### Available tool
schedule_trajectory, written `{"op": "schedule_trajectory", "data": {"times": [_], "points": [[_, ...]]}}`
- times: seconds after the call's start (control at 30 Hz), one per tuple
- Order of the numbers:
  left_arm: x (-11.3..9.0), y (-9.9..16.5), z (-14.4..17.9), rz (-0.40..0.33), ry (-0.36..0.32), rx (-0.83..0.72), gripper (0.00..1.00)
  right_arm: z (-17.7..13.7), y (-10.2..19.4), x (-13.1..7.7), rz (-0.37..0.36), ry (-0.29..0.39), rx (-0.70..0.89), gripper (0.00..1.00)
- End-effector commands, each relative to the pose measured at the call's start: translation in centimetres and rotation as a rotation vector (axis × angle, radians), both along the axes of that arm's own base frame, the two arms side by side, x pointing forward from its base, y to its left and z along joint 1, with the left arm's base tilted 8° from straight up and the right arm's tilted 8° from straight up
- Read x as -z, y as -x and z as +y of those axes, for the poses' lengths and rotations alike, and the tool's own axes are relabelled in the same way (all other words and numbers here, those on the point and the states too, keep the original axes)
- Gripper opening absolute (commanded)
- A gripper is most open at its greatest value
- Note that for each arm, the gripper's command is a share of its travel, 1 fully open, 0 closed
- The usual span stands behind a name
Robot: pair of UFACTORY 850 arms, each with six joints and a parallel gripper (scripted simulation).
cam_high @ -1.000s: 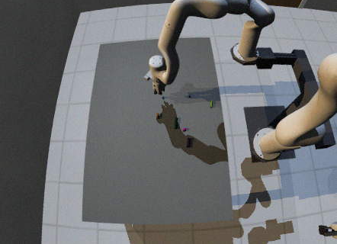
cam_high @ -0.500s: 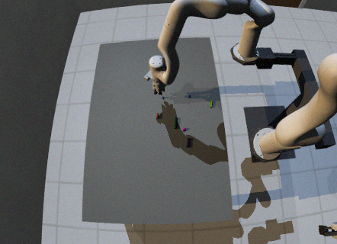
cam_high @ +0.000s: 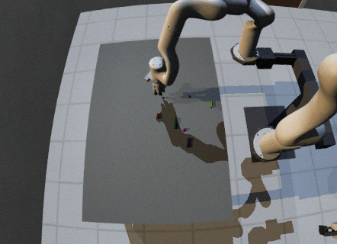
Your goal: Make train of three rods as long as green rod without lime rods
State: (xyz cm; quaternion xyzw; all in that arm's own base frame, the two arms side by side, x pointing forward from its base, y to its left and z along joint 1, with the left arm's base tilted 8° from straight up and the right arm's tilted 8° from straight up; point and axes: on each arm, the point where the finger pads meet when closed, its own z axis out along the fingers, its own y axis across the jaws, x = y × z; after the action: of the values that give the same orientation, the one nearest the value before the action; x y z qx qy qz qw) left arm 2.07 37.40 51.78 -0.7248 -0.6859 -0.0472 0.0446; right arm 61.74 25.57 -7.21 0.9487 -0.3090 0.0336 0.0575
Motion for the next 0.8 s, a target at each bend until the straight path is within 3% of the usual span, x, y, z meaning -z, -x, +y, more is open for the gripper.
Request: {"op": "schedule_trajectory", "data": {"times": [0.0, 0.77], "points": [[-0.1, 0.0, 0.0, 0.000, -0.002, 0.000, 1.00, 0.0, -0.2, 0.5, -0.002, -0.001, 0.000, 0.26], [-0.1, 0.0, 0.0, 0.000, -0.002, 0.000, 1.00, -0.4, -0.4, 3.3, -0.002, -0.001, 0.000, 0.26]]}}
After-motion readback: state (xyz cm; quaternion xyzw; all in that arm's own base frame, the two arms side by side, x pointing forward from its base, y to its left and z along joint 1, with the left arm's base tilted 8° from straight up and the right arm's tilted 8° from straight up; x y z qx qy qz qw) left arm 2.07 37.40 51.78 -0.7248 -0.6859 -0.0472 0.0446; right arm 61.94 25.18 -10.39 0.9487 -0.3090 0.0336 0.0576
